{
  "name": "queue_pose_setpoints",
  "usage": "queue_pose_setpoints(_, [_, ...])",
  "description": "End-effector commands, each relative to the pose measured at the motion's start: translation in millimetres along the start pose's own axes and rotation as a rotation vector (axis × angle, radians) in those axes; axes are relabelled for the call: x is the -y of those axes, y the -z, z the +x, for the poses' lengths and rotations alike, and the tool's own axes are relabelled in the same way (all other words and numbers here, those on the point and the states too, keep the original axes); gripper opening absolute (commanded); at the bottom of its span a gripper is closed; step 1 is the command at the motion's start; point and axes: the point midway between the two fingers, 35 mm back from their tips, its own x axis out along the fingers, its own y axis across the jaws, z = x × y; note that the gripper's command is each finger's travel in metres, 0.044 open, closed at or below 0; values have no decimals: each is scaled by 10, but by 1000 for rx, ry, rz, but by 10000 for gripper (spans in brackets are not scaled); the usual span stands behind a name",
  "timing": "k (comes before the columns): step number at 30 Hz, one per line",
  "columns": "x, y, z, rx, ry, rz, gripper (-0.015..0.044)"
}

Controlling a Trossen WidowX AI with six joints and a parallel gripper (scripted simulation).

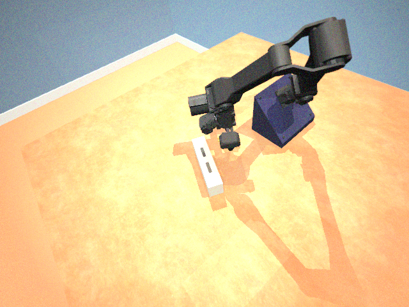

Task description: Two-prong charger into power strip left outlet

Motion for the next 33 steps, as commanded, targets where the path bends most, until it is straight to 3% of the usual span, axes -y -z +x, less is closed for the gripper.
queue_pose_setpoints(1, [12, 20, 38, -9, -4, 10, 440])
queue_pose_setpoints(14, [2, 2, 4, 0, 0, 1, 99])
queue_pose_setpoints(19, [2, 2, 4, 0, 0, 1, 65])
queue_pose_setpoints(22, [3, 0, -37, 0, 0, 2, 0])
queue_pose_setpoints(33, [32, 80, -496, -6, -1, 10, 0])
